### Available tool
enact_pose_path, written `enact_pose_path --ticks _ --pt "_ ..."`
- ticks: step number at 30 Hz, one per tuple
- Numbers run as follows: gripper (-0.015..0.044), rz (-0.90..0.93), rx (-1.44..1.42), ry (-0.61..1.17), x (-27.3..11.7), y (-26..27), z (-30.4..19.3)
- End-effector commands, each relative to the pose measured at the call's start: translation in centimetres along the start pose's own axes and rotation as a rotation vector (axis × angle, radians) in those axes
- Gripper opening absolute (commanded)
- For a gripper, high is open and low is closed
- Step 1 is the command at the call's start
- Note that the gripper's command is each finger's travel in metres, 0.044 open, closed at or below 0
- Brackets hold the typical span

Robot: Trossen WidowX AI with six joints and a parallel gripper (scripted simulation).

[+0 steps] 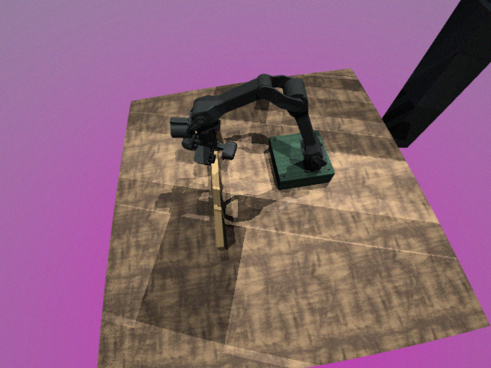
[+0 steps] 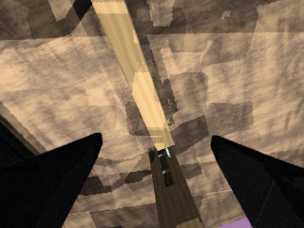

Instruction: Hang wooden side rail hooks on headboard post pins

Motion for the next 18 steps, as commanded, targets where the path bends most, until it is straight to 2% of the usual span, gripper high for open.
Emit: enact_pose_path --ticks 1,13,18 --pt "0.044 0.12 -0.374 -0.107 -0.3 -1.6 -0.1" --pt "0.044 0.12 -0.374 -0.107 -0.3 -1.6 -0.1" --pt "0.044 0.12 -0.374 -0.107 3.0 -1.2 0.2"
Point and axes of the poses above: the point midway between the two fingers, 35 mm back from their tips, its own x axis out along the fingers, its own y axis across the jaws, z = x × y, the point moved 10 cm from there along -x, back along the fingers, and after that the axes turned 7 degrees about x, right-handed, at the moved point
